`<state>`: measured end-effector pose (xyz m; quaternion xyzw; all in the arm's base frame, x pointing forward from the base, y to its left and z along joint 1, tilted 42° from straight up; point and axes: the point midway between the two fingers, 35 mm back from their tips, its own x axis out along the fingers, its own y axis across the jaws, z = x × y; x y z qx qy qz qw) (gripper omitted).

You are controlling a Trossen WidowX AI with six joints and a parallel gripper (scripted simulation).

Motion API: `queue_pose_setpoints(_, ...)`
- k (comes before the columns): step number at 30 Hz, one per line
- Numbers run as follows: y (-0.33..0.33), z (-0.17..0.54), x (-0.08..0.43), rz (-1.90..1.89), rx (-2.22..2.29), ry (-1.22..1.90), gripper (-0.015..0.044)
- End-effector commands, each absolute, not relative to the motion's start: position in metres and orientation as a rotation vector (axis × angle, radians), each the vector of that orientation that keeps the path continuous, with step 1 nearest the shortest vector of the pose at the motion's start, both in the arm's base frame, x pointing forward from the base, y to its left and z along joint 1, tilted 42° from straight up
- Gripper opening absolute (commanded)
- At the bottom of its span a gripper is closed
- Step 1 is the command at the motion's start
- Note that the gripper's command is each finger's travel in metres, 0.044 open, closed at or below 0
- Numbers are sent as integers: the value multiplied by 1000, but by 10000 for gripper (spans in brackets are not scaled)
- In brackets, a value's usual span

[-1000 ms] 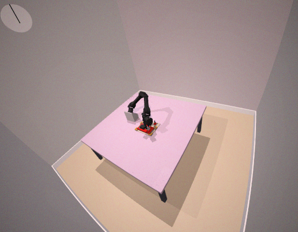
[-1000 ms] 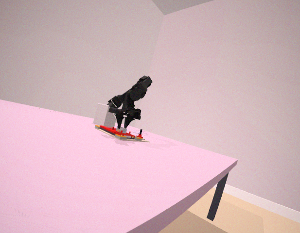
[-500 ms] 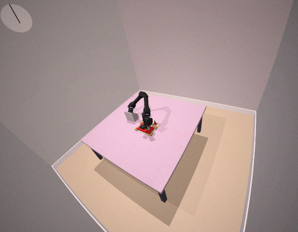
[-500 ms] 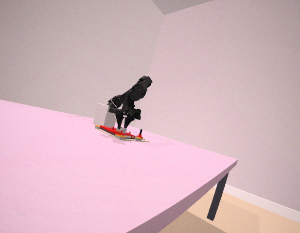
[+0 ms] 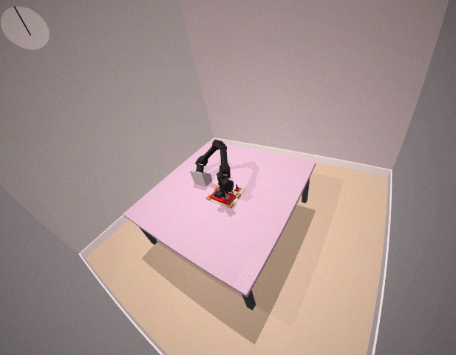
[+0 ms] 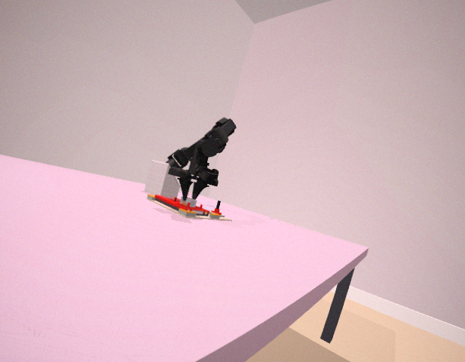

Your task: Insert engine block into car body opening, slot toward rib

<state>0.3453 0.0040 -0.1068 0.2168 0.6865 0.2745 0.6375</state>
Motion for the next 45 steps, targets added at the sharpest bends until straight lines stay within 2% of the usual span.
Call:
queue_pose_setpoints(1, 5, -108, 345, 626, 500, 1568, 160)
queue_pose_setpoints(43, 5, -108, 344, 631, 496, 1566, 160)
queue_pose_setpoints(45, 4, -107, 345, 626, 498, 1568, 212)
